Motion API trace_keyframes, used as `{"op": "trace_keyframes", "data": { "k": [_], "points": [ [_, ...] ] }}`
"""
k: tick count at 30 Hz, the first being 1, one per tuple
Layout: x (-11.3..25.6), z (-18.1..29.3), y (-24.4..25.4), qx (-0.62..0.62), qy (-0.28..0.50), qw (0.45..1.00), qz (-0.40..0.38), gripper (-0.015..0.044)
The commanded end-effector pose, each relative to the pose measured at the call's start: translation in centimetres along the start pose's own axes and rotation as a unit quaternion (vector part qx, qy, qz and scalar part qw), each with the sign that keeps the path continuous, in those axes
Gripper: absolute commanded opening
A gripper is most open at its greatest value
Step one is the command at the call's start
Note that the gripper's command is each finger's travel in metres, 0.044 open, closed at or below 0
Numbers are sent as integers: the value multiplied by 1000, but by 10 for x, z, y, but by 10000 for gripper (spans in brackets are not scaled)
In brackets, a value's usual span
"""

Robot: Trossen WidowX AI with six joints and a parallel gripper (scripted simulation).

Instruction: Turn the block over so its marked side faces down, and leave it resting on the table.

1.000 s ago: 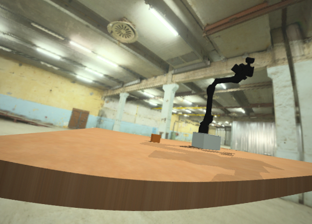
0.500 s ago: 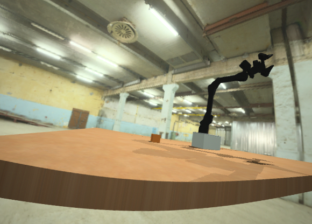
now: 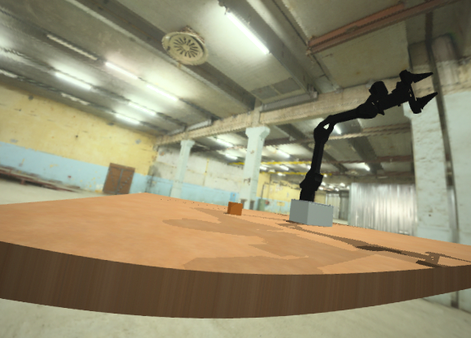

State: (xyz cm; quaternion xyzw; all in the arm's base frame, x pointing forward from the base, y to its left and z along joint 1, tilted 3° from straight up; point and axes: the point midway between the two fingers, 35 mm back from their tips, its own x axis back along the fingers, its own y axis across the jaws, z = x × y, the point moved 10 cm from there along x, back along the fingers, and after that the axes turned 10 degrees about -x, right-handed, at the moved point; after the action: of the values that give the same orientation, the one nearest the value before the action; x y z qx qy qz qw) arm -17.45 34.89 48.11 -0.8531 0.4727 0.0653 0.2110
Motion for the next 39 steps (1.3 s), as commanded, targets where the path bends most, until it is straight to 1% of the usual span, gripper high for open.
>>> {"op": "trace_keyframes", "data": {
  "k": [1,4,9,15,20,24,29,34,39],
  "points": [
    [3,35,-37,-9,67,997,42,440],
    [12,58,-67,-18,114,990,78,440],
    [38,90,-117,-33,188,972,138,440],
    [81,124,-171,-61,268,938,211,440],
    [124,158,-213,-100,339,894,276,440],
    [164,181,-242,-136,388,851,328,440],
    [225,206,-273,-188,441,784,395,440],
    [292,225,-294,-245,482,706,457,440],
    [365,237,-304,-308,509,615,517,440]
  ]
}}
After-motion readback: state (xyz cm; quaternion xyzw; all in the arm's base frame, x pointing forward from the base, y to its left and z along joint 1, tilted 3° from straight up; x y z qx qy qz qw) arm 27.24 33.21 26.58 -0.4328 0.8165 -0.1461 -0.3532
